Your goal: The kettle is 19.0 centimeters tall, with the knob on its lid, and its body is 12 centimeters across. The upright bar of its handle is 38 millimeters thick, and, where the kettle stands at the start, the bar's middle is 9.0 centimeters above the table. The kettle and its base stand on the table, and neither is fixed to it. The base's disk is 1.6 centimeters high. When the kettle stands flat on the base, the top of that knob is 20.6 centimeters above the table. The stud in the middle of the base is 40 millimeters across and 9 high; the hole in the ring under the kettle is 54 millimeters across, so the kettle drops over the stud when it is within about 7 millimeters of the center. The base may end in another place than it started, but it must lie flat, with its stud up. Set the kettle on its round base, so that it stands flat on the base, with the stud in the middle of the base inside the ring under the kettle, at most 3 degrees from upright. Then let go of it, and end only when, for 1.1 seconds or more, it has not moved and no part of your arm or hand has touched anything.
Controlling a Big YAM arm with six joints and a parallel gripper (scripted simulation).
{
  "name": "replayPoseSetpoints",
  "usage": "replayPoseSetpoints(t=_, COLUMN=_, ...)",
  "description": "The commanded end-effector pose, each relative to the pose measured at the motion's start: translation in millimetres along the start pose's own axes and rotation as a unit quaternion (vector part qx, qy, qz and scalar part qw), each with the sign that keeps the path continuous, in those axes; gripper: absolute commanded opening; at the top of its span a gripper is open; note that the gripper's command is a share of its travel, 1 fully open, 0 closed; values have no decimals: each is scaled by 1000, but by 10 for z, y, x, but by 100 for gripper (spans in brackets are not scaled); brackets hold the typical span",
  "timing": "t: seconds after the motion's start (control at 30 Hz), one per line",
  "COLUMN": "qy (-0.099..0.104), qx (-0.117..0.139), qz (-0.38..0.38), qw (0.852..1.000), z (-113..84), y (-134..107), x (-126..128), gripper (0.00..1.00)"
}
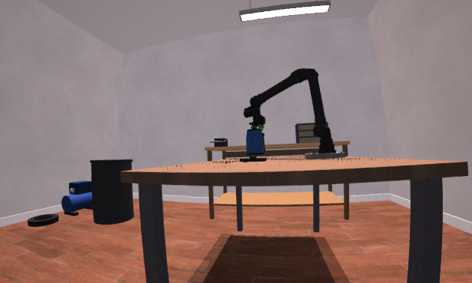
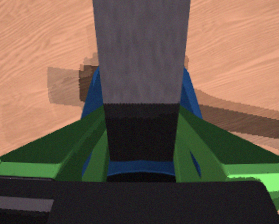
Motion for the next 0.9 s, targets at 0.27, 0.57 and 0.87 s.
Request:
replayPoseSetpoints(t=0.27, qy=55, qx=-10, qz=-5, qw=998, z=-518, y=-10, x=144, gripper=0)
replayPoseSetpoints(t=0.57, qy=55, qx=-10, qz=-5, qw=998, z=-581, y=-14, x=156, gripper=0)
replayPoseSetpoints(t=0.87, qy=55, qx=-10, qz=-5, qw=998, z=-660, y=-19, x=171, gripper=0)
Point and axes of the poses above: the point where the finger pads meet when closed, its own z axis out along the fingers, its own x axis across the jaws, y = z × x, the point moved 5 cm from there along -z, back along the fingers, and after that the axes turned 2 degrees about -z, right-handed, at the moved point
